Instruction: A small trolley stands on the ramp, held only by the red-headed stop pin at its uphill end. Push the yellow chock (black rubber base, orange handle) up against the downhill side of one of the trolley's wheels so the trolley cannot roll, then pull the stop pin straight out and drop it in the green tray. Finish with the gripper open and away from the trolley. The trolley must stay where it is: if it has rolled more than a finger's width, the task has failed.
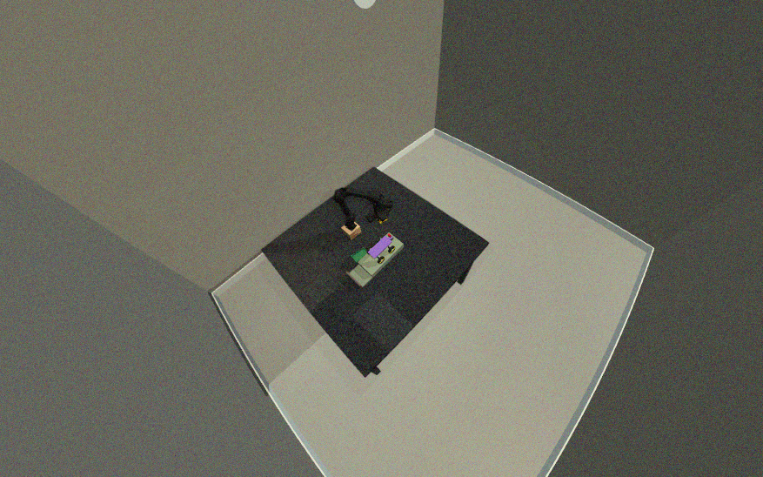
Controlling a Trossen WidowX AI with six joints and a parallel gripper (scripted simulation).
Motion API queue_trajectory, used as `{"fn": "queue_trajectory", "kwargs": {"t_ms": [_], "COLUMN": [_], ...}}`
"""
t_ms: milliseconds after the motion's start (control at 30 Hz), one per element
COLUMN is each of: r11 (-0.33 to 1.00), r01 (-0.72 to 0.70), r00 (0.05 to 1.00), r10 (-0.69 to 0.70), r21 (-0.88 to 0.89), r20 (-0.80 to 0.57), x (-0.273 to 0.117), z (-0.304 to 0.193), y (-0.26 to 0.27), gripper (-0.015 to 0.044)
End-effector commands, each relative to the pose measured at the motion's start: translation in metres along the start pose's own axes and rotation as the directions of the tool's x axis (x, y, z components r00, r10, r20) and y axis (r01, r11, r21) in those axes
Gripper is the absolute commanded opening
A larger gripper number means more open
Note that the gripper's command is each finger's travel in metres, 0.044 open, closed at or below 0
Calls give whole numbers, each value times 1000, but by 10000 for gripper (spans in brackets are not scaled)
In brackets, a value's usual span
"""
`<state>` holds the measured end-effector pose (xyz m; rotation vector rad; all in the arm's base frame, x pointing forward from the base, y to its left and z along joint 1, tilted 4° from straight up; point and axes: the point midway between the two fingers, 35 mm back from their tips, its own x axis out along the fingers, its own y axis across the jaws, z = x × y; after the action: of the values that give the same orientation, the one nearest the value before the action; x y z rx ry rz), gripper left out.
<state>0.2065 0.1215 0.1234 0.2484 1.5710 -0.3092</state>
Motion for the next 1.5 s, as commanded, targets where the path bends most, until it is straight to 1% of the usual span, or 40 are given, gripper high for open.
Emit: {"fn": "queue_trajectory", "kwargs": {"t_ms": [0,100,367,1467], "r11": [991,983,983,983], "r01": [2,2,2,12], "r00": [1000,1000,1000,1000], "r10": [-2,-2,-2,-12], "r21": [-132,-181,-181,-181], "r20": [-1,-1,-1,4], "x": [0,0,0,2], "z": [0,0,2,60], "y": [0,0,-5,-118], "gripper": [0,0,0,0]}}
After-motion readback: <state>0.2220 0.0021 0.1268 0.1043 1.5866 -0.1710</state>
